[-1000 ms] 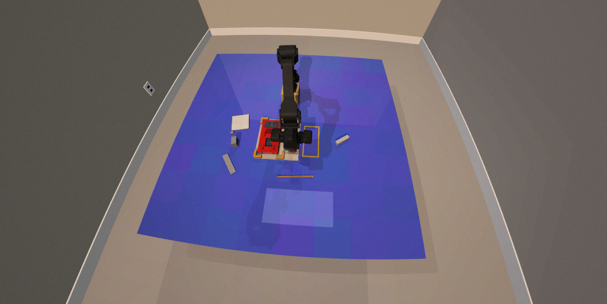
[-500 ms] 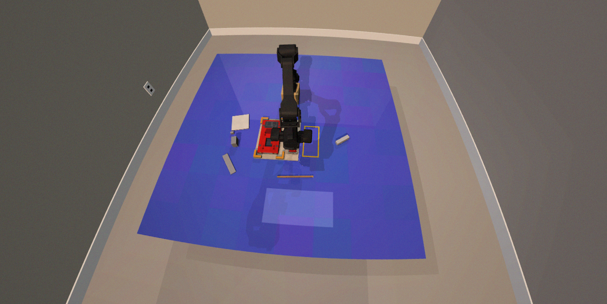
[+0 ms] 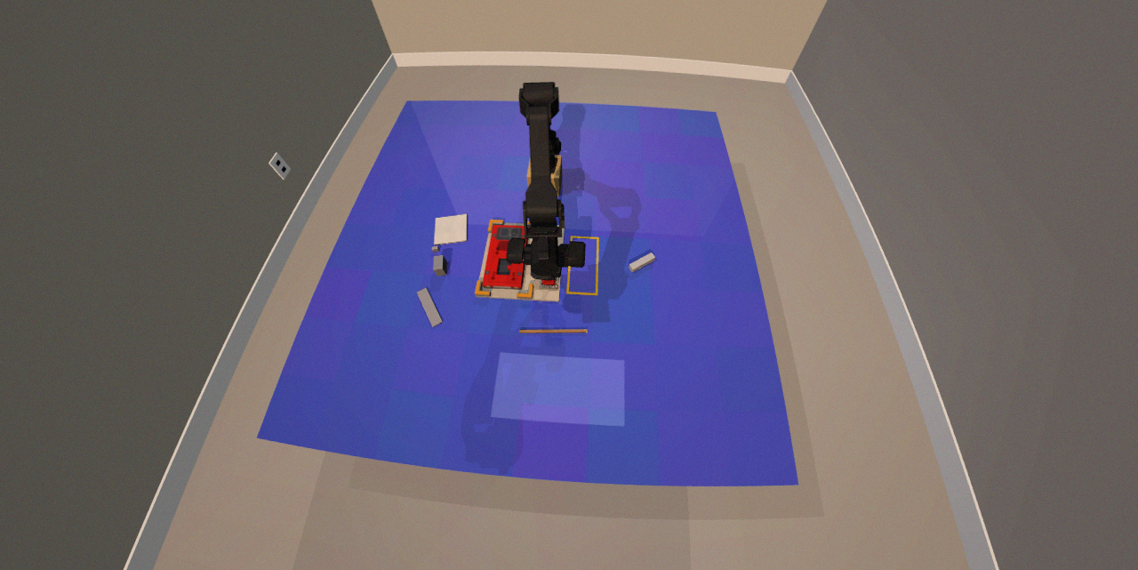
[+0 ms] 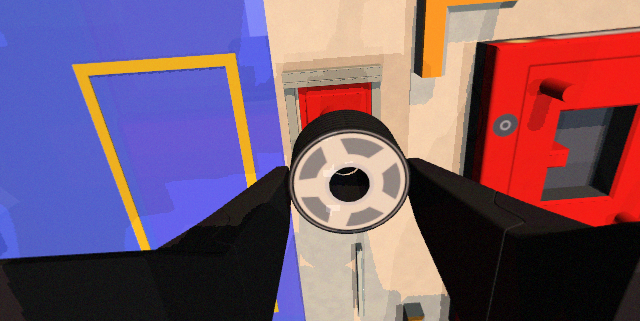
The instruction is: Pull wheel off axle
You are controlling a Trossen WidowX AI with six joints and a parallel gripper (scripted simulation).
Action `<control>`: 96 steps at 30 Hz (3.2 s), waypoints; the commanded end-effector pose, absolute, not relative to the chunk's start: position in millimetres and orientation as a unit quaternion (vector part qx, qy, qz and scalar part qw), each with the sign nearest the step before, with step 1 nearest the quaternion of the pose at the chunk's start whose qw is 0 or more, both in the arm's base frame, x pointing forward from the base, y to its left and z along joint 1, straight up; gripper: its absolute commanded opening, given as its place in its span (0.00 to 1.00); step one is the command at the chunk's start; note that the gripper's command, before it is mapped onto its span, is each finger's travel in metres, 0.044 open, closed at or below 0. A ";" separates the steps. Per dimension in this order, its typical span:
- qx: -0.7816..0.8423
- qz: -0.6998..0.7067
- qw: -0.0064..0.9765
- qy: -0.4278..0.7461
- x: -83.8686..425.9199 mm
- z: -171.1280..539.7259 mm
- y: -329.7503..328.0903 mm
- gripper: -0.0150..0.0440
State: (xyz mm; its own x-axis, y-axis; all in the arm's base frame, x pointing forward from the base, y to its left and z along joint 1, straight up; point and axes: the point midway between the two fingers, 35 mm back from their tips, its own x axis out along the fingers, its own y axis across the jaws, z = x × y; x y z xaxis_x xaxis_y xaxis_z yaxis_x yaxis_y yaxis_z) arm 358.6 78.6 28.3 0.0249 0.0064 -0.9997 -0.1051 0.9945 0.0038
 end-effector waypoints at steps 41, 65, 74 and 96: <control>-0.032 0.043 0.715 0.698 299.7 65.5 153.0 0.25; -0.031 0.044 0.714 0.698 291.3 10.1 167.4 0.25; -0.031 0.043 0.714 0.698 289.5 -38.2 166.6 0.25; -0.031 0.044 0.714 0.698 290.3 17.6 166.2 0.76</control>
State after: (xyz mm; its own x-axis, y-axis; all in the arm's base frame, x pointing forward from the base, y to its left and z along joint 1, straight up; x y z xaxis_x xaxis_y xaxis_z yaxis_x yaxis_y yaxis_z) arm 285.3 163.4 -15.8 -0.0024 0.0013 -1.0000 -0.1076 0.9942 0.0016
